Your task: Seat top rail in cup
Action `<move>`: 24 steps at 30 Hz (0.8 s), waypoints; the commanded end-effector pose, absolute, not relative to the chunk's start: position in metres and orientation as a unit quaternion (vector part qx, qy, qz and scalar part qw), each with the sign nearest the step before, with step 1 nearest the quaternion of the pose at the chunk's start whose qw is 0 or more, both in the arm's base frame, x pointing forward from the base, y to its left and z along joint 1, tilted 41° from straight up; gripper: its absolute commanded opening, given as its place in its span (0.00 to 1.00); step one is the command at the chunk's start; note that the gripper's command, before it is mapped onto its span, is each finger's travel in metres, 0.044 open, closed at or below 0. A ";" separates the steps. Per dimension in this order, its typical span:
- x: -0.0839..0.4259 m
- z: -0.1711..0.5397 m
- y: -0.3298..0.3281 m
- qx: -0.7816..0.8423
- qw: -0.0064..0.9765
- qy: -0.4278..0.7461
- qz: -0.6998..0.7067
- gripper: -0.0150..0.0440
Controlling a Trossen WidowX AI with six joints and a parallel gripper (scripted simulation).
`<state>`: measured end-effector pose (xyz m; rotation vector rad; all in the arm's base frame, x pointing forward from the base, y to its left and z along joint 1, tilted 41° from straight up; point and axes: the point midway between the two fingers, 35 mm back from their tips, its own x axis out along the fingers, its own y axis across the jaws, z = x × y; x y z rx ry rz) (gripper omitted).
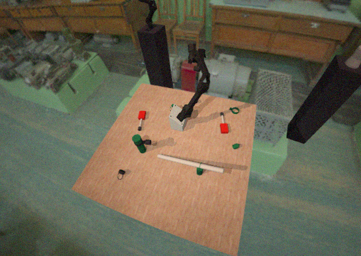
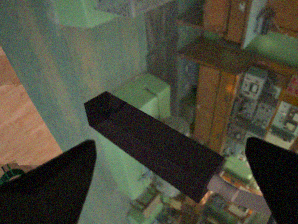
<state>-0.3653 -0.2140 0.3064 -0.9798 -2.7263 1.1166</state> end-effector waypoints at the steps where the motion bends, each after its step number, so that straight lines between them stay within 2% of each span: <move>1: -0.365 0.305 -0.215 -0.314 0.014 -0.879 0.359 0.98; 5: -0.343 0.284 -0.246 -0.280 -0.065 -0.887 0.362 1.00; 11: -0.279 0.243 -0.317 -0.203 -0.199 -0.871 0.401 1.00; 18: -0.179 0.200 -0.379 -0.133 -0.358 -0.829 0.409 1.00; 24: -0.079 0.169 -0.404 -0.095 -0.486 -0.779 0.384 1.00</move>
